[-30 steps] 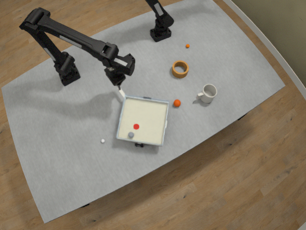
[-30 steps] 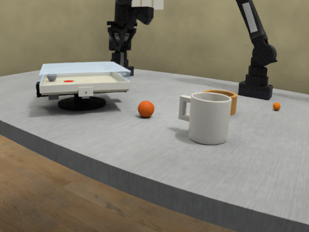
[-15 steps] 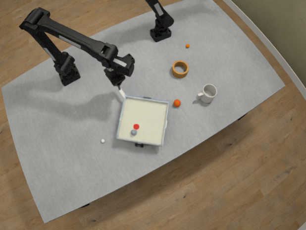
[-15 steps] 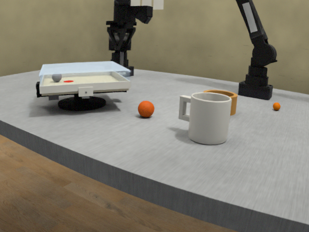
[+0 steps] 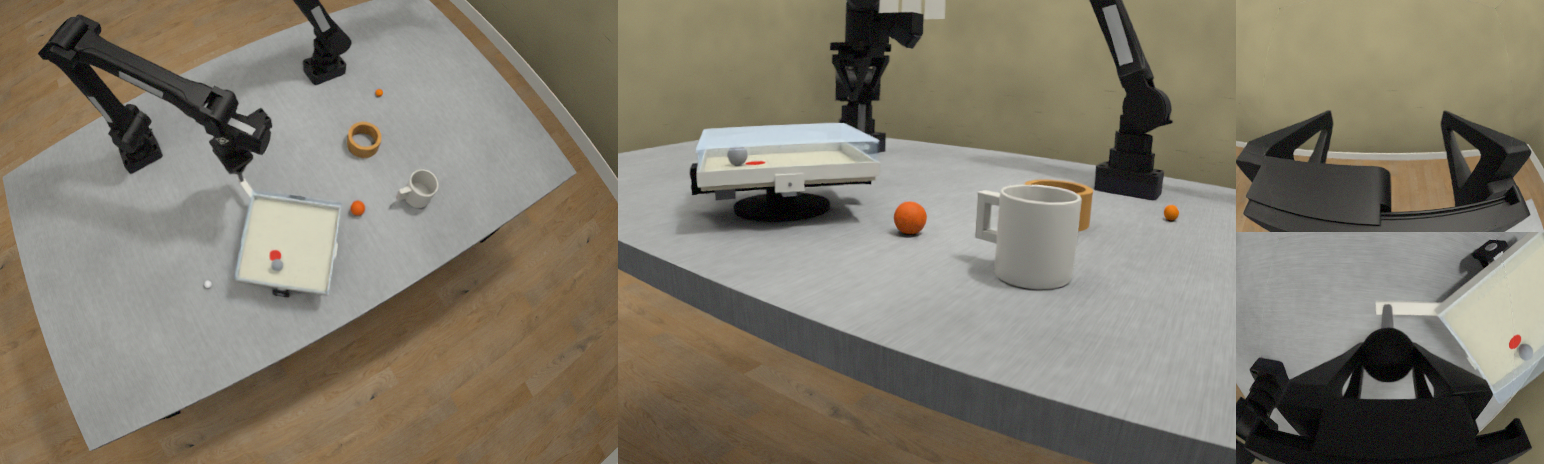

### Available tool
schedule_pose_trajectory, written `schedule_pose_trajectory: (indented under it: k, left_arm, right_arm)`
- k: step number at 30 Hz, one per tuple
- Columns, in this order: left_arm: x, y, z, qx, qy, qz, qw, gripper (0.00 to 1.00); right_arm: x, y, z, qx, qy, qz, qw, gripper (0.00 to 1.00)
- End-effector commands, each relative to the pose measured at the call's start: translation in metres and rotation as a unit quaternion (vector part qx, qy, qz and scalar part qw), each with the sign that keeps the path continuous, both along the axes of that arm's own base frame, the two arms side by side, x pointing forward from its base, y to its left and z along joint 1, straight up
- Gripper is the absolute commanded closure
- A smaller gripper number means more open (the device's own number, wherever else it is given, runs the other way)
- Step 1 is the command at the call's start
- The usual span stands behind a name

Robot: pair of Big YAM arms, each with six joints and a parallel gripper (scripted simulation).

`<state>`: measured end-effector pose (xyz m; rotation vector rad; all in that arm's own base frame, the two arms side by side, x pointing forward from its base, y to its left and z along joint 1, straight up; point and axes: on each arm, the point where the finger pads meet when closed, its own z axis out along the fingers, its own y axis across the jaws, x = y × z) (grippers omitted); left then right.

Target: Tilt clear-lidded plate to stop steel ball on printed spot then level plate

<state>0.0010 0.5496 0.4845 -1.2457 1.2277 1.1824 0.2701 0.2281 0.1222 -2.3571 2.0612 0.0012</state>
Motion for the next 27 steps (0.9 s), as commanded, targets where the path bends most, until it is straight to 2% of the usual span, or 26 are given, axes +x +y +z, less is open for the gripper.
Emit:
schedule_pose_trajectory:
  k: [1, 27]
  left_arm:
    - [-0.0068, -0.0047, 0.0160, 0.020, 0.007, 0.005, 1.000, 0.00]
    - [-0.0068, -0.0047, 0.0160, 0.020, 0.007, 0.005, 1.000, 0.00]
  right_arm:
    - [0.0039, -0.0069, -0.0083, -0.002, -0.001, -0.002, 1.000, 1.00]
    - [-0.0005, 0.0000, -0.0125, -0.005, 0.002, -0.006, 1.000, 1.00]
